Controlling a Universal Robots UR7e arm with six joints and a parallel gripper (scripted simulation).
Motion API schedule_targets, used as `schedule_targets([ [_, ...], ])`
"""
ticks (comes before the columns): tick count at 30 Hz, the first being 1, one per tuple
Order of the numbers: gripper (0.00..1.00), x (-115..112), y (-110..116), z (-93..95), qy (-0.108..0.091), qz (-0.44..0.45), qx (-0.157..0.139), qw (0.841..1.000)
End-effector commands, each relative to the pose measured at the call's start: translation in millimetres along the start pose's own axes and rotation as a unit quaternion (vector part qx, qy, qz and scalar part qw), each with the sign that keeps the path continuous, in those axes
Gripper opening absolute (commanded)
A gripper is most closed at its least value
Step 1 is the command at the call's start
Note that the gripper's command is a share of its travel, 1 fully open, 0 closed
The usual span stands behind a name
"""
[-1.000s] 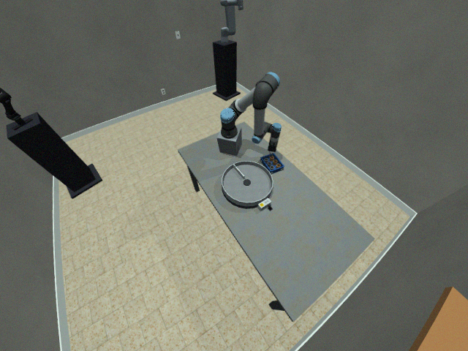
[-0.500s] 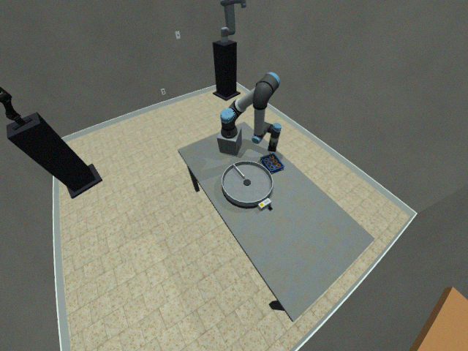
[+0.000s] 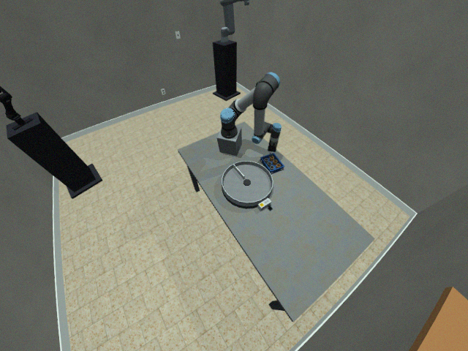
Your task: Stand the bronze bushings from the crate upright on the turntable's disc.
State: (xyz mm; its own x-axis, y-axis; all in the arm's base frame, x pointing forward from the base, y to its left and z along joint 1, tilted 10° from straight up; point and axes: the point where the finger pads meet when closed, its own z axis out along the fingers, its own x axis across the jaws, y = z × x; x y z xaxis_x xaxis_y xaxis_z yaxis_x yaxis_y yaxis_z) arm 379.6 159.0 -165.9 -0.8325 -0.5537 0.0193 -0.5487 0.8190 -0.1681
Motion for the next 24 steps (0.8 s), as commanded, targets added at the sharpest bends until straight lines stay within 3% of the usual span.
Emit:
schedule_targets([
  [1, 0.36, -0.4, -0.1, -0.3, -0.001, 0.000, 0.000, 1.000],
  [24, 0.36, -0.5, -0.1, 23.5, -0.001, 0.000, 0.000, 1.000],
])
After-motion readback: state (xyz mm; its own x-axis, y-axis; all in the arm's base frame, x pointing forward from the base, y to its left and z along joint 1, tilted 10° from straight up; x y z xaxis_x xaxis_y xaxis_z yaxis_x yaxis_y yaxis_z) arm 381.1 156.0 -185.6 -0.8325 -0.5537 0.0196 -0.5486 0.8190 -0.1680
